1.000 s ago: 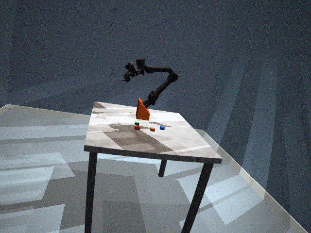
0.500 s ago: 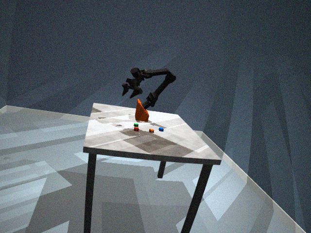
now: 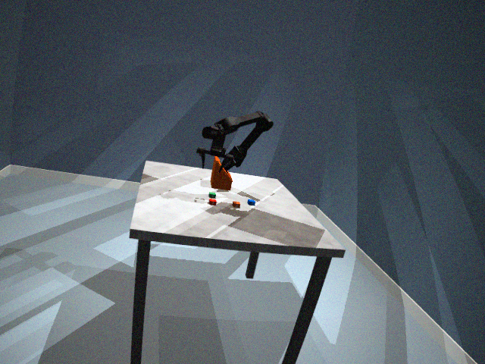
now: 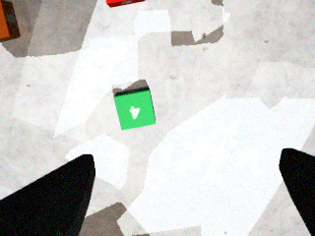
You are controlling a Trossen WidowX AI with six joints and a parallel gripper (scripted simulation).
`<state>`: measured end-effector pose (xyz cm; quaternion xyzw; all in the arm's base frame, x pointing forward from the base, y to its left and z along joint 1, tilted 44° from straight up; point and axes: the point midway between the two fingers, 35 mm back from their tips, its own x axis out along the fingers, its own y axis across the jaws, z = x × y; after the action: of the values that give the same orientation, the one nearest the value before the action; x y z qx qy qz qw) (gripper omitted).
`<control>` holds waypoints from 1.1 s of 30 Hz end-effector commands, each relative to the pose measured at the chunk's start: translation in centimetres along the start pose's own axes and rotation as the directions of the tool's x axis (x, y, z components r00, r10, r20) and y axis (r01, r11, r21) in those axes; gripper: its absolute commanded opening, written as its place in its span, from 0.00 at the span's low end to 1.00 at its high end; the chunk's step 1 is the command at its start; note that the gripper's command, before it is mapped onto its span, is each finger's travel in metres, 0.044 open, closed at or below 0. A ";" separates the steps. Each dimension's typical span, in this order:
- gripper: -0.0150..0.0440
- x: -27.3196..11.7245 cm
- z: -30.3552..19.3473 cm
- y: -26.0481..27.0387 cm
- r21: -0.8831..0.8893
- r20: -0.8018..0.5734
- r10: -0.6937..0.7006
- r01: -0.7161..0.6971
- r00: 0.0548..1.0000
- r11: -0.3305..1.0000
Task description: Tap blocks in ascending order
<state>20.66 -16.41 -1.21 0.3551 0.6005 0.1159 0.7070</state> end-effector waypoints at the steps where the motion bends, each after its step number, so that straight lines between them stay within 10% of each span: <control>1: 0.93 1.0 -0.2 1.5 -0.138 -0.083 0.066 -0.077 0.994 0.987; 26: 0.93 1.0 -0.2 1.6 -0.140 -0.083 0.064 -0.076 0.994 0.987; 33: 0.93 0.4 1.6 9.1 -0.188 -0.096 0.013 -0.031 0.995 0.982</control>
<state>22.97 -12.72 1.34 0.3042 0.6154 0.1944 0.7007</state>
